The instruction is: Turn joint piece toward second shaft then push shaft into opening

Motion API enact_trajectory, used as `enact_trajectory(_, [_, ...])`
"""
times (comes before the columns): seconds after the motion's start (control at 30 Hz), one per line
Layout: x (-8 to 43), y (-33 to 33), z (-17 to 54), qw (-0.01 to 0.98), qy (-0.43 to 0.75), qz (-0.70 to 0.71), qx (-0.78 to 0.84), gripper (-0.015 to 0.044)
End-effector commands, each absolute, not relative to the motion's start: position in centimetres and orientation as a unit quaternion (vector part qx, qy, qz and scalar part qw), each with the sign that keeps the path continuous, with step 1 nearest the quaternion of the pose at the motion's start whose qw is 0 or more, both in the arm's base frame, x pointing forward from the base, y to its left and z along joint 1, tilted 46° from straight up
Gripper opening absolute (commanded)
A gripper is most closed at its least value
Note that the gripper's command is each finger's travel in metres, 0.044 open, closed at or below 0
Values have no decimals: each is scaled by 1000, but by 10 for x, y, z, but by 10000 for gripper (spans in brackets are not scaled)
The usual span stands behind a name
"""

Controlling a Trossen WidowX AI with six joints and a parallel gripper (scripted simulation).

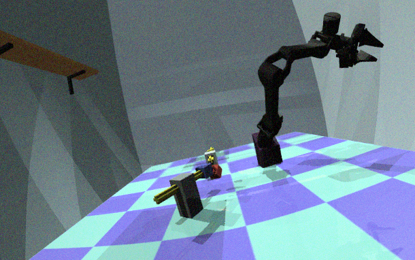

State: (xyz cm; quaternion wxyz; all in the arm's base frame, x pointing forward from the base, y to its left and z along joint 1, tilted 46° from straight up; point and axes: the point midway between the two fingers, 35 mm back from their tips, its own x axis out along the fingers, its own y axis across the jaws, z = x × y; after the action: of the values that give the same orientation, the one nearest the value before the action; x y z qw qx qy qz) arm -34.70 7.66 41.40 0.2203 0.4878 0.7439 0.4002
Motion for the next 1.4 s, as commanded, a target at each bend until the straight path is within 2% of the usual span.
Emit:
enact_trajectory(0.0, [-347,77,414,220,744,400,488,426])
enact_trajectory(0.03, [-347,77,414,220,744,400,488,440])
enact_trajectory(0.57, [-381,-14,395,205,740,563,307,440])
enact_trajectory(1.07, [-383,-109,379,147,699,684,149,440])
enact_trajectory(1.37, [-367,-166,363,95,651,752,52,440])
